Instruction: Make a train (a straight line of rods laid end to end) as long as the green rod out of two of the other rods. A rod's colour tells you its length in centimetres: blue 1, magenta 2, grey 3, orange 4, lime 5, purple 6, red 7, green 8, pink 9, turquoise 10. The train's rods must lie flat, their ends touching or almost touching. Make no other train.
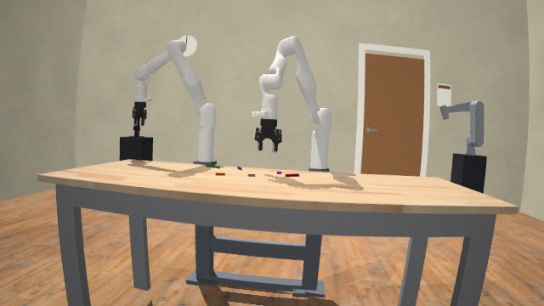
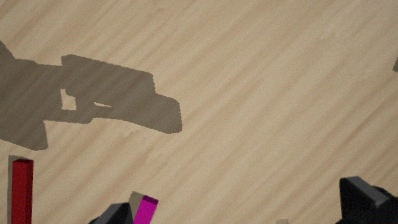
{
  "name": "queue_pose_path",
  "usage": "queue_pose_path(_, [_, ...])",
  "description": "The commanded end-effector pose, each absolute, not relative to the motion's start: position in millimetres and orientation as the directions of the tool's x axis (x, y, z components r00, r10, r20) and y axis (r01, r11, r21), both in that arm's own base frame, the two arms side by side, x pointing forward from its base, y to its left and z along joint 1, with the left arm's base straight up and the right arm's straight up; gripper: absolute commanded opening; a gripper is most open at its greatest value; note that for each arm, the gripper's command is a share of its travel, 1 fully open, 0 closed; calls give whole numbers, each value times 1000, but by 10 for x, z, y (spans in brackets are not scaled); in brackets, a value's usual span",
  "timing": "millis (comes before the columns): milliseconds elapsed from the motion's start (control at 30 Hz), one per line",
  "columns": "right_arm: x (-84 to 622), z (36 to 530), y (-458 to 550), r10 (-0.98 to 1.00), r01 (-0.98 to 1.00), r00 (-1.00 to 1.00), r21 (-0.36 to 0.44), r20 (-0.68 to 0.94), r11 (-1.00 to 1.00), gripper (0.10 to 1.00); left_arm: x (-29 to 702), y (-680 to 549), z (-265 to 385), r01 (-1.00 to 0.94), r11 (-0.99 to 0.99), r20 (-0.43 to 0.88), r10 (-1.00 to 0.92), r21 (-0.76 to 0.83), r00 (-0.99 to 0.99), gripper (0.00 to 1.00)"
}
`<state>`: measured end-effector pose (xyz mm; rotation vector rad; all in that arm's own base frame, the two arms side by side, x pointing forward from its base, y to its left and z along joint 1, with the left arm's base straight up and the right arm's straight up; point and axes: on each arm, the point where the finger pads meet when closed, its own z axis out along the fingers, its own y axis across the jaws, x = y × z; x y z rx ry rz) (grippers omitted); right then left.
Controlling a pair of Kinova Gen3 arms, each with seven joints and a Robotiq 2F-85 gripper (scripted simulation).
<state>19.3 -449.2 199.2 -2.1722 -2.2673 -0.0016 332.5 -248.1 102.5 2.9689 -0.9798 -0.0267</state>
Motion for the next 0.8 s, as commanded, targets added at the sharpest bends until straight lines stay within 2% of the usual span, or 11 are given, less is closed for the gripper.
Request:
queue_pose_path(0, [193, 2000, -4496, 999, 999, -43, 0, 0, 43, 1000, 3279, -2655, 1006, -473, -881, -18, -473, 6, 881, 1000])
queue_pose_path(67, [193, 2000, -4496, 999, 999, -43, 0, 0, 43, 1000, 3279, -2655, 1006, -473, -881, -18, -473, 6, 881, 1000])
queue_pose_path(567, [193, 2000, -4496, 999, 999, -43, 0, 0, 43, 1000, 3041, -3258, 934, -20, -1000, -15, -20, -4, 1000, 1000])
queue_pose_path(767, [193, 2000, -4496, 999, 999, -43, 0, 0, 43, 1000, 2971, -3401, 921, 87, -996, -12, 88, -5, 996, 1000])
